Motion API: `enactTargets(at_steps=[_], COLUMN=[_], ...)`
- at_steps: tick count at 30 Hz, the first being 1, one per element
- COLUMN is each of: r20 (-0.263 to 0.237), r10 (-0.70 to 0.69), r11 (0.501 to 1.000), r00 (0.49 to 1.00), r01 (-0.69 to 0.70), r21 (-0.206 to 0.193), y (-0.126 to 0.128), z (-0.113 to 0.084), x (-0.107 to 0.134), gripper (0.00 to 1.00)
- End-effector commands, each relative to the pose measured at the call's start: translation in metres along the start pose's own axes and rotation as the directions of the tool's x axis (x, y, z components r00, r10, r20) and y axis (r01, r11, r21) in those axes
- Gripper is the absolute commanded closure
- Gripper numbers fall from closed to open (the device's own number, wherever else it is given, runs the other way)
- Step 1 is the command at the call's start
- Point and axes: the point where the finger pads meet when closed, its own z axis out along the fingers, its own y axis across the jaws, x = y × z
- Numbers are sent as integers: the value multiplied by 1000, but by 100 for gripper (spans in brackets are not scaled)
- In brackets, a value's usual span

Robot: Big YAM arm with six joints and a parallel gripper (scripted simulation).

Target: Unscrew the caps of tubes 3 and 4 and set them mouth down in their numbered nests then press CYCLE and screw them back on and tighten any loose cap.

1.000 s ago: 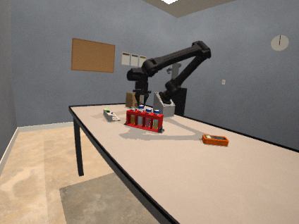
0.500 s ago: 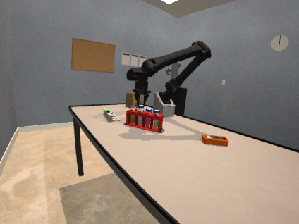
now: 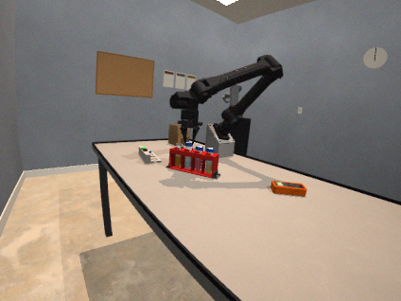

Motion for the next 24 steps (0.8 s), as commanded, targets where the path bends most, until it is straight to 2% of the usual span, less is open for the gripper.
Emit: enactTargets(at_steps=[1, 21, 24], r20=[4, 16, 15], r10=[3, -7, -12], r11=[1000, 1000, 1000], r00=[1000, 1000, 1000], r01=[-3, 7, 12], r21=[2, 12, 12], y=[-2, -2, -2], z=[3, -3, -5], x=[0, 1, -6], gripper=[100, 100, 100])
